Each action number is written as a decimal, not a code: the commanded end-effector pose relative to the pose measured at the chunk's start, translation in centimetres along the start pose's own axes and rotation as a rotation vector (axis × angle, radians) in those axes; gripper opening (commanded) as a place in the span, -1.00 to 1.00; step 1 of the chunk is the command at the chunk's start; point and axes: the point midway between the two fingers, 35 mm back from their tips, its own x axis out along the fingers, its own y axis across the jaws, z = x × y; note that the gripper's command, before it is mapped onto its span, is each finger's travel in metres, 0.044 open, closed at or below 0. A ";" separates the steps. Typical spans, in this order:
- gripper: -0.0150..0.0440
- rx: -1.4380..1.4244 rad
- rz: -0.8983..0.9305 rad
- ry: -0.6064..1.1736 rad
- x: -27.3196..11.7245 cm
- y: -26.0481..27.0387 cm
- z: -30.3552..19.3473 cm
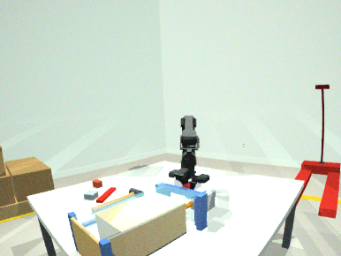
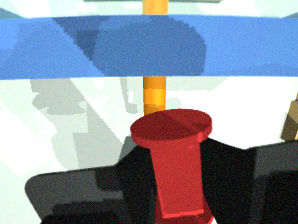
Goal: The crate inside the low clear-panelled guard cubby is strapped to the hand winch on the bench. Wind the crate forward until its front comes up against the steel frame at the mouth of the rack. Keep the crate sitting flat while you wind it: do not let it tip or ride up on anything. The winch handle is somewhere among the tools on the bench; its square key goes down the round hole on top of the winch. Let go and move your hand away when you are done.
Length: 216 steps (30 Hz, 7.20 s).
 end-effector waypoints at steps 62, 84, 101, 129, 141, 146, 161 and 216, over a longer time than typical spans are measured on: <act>-0.49 -0.025 0.046 0.000 -0.3 9.6 -3.4; -0.49 -0.025 0.047 0.002 -0.4 11.3 -5.8; -0.49 -0.025 0.048 0.004 -0.4 12.0 -7.9; -0.49 -0.025 0.049 0.007 -0.4 12.2 -11.5; -0.49 -0.025 0.048 0.008 -0.4 11.8 -13.1; -0.49 -0.025 0.048 0.009 -0.3 11.6 -13.8; -0.49 -0.025 0.048 0.010 -0.3 10.7 -15.5; -0.49 -0.024 0.043 0.014 0.0 5.0 -19.8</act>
